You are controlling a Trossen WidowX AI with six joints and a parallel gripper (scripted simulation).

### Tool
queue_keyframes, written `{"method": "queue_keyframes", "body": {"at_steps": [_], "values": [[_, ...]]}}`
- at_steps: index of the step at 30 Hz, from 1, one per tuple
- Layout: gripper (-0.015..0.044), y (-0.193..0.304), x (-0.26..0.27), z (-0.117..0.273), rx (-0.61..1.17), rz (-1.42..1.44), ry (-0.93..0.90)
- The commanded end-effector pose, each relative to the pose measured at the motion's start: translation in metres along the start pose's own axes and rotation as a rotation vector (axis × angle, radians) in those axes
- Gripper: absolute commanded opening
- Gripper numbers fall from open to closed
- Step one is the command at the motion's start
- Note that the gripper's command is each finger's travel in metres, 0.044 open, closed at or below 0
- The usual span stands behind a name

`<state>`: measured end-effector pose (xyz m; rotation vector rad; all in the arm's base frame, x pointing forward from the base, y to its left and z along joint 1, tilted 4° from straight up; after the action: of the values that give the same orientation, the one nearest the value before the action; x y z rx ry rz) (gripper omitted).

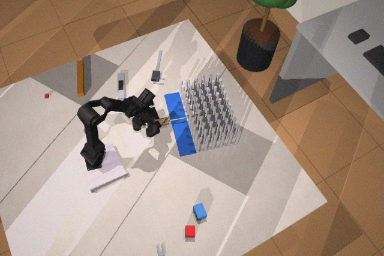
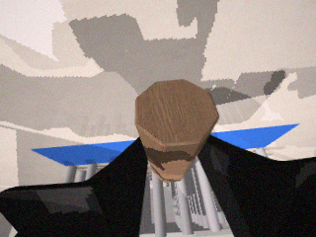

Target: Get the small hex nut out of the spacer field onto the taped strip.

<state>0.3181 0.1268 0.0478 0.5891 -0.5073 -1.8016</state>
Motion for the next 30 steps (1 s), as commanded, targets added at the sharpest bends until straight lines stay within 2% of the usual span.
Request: {"method": "queue_keyframes", "body": {"at_steps": [1,30], "values": [[0.0,0.005,-0.003,-0.001,0.007,0.001,0.007],[0.0,0.023,-0.008,-0.013,0.009,0.001,0.007]]}}
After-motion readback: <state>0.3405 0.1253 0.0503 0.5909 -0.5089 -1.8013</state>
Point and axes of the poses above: the point midway between the two fingers, 35 mm back from their tips, its own z axis back along the fingers, its own x axis across the jaws, y = z × x, the point moved 1 cm from there along z, back along the fingers, and after that the axes turned 14 degrees about -z, right-handed, at the moved point
